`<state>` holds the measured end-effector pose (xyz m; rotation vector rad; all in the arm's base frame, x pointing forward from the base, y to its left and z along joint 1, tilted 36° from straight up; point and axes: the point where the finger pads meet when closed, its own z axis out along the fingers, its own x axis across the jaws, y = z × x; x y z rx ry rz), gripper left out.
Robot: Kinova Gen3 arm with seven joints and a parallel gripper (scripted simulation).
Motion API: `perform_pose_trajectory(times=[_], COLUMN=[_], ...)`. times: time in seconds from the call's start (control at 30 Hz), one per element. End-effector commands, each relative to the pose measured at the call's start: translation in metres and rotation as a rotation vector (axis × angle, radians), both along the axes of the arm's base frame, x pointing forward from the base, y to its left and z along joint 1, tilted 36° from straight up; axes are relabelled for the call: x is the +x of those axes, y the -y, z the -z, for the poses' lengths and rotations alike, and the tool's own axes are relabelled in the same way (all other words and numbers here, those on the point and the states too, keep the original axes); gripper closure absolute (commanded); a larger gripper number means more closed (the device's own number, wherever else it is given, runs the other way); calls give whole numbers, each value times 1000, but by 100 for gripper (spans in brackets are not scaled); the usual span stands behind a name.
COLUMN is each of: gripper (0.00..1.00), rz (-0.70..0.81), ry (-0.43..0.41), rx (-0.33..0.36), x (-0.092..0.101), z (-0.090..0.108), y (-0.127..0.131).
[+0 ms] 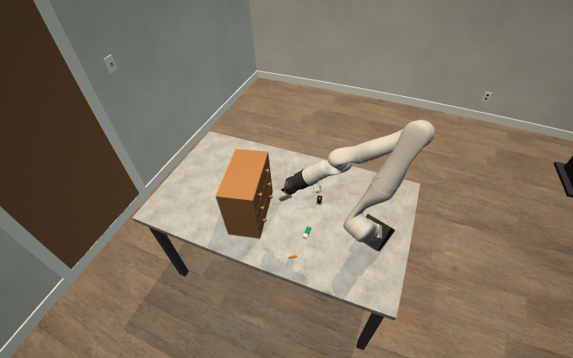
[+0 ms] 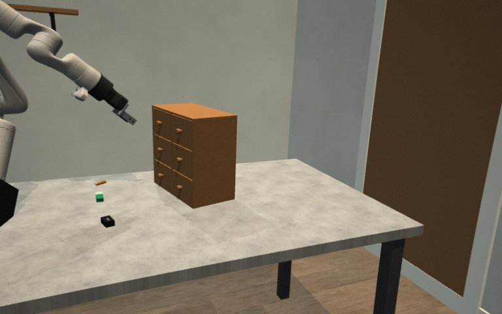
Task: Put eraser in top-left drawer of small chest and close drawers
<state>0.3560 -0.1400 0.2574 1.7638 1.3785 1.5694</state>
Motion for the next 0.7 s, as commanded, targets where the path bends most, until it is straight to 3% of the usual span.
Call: perform_pose_trajectory(times=[0.0, 0.13, 0.17, 0.67], gripper=[0, 0, 33, 33], rz=[0, 1, 1, 1], ry=[7, 7, 7, 7], rx=[-11, -11, -11, -11], x=[1, 1, 1, 1], z=[0, 0, 0, 0], y=[1, 1, 1, 1])
